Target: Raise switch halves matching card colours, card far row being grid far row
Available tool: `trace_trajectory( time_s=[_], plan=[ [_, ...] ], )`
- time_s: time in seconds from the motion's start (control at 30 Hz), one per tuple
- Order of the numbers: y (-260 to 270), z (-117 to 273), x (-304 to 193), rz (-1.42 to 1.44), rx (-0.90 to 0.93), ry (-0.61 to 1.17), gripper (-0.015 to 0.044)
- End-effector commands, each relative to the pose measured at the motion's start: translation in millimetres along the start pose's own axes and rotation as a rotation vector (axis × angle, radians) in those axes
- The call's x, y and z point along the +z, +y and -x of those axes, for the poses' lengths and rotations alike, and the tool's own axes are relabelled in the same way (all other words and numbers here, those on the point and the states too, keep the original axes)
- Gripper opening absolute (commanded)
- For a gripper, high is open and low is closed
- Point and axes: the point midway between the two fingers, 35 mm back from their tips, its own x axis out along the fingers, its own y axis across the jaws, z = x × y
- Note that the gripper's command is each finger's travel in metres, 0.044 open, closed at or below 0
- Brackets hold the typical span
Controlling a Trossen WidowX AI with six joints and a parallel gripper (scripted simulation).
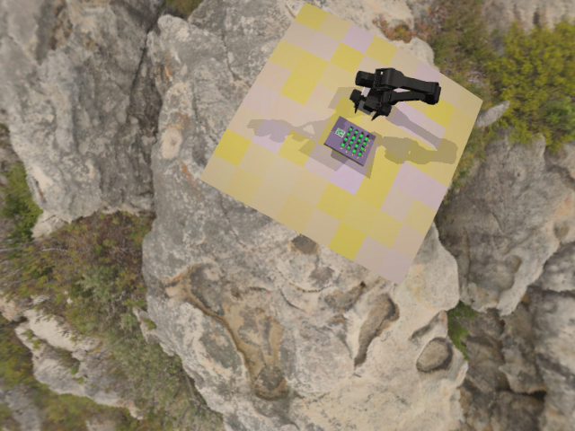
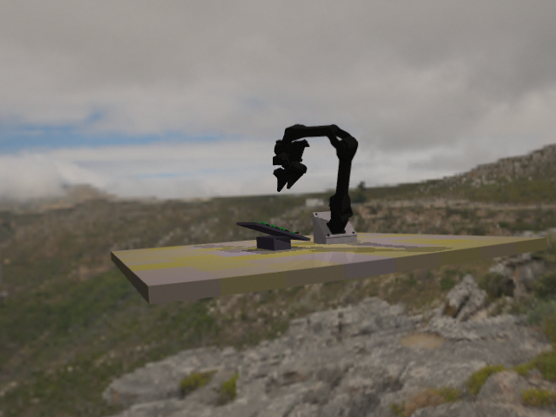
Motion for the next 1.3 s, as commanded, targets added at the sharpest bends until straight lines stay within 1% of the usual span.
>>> trace_trajectory(
  time_s=[0.0,0.07,0.17,0.37,0.47,0.7,0.8,0.83,1.13,1.27],
  plan=[
    [0.5,-1.3,1.1,-0.001,-0.002,0.003,0.0374],
    [4.9,-11.8,10.3,-0.007,-0.018,0.024,0.0321],
    [19.4,-37.7,31.3,-0.018,-0.050,0.063,0.0242],
    [65.9,-92.8,66.6,-0.027,-0.079,0.101,0.0085],
    [80.5,-106.1,72.8,-0.028,-0.077,0.105,0.0006],
    [80.2,-108.9,72.7,-0.028,-0.077,0.107,0.0000],
    [78.4,-137.9,70.5,-0.028,-0.076,0.128,0.0000],
    [78.4,-140.7,70.2,-0.028,-0.075,0.130,0.0000],
    [78.4,-140.7,70.2,-0.028,-0.075,0.130,0.0000],
    [77.9,-150.5,69.1,-0.028,-0.075,0.129,0.0000]
  ],
)
